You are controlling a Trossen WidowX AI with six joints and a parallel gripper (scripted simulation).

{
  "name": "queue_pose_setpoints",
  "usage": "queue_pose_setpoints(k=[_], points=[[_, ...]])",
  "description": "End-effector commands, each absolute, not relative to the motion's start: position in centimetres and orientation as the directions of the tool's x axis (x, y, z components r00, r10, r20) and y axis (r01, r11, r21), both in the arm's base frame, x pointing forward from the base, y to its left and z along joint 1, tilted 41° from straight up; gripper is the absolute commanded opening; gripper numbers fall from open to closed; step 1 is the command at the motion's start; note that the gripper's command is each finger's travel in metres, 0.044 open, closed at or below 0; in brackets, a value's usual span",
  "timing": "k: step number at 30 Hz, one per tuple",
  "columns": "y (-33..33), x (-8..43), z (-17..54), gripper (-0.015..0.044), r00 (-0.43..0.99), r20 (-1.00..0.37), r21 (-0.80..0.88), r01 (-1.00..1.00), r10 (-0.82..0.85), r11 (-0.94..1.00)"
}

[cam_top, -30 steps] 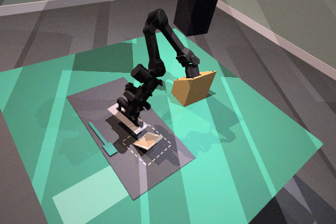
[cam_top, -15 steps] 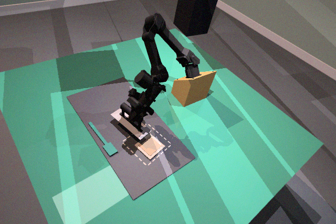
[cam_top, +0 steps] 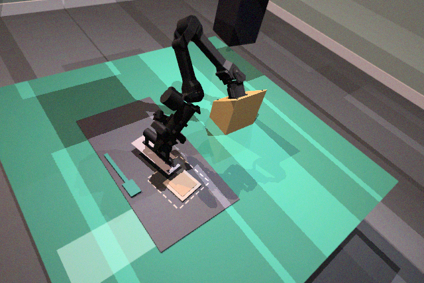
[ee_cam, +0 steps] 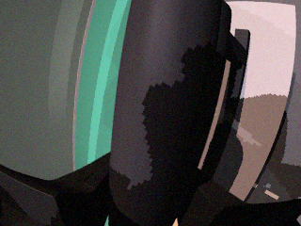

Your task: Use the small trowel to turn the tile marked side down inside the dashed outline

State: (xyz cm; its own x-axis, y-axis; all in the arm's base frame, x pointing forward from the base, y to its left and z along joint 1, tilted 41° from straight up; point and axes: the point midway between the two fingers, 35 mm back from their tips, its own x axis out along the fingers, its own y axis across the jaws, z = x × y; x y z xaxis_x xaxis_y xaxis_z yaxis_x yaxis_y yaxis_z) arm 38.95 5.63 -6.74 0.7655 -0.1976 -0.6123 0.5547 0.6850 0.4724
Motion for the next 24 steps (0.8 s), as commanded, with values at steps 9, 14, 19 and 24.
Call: queue_pose_setpoints(k=[9, 14, 19, 24], points=[[5.1, 40.6, -1.7, 0.0, 0.784, -0.594, 0.492, 0.532, -0.181, 0.69], [4.6, 40.9, 0.2, 0.0, 0.784, -0.594, 0.491, 0.532, -0.181, 0.69], [4.0, 40.9, 2.0, 0.0, 0.784, -0.593, 0.491, 0.531, -0.182, 0.69], [3.9, 40.9, 2.2, 0.0, 0.784, -0.593, 0.491, 0.531, -0.182, 0.69]])
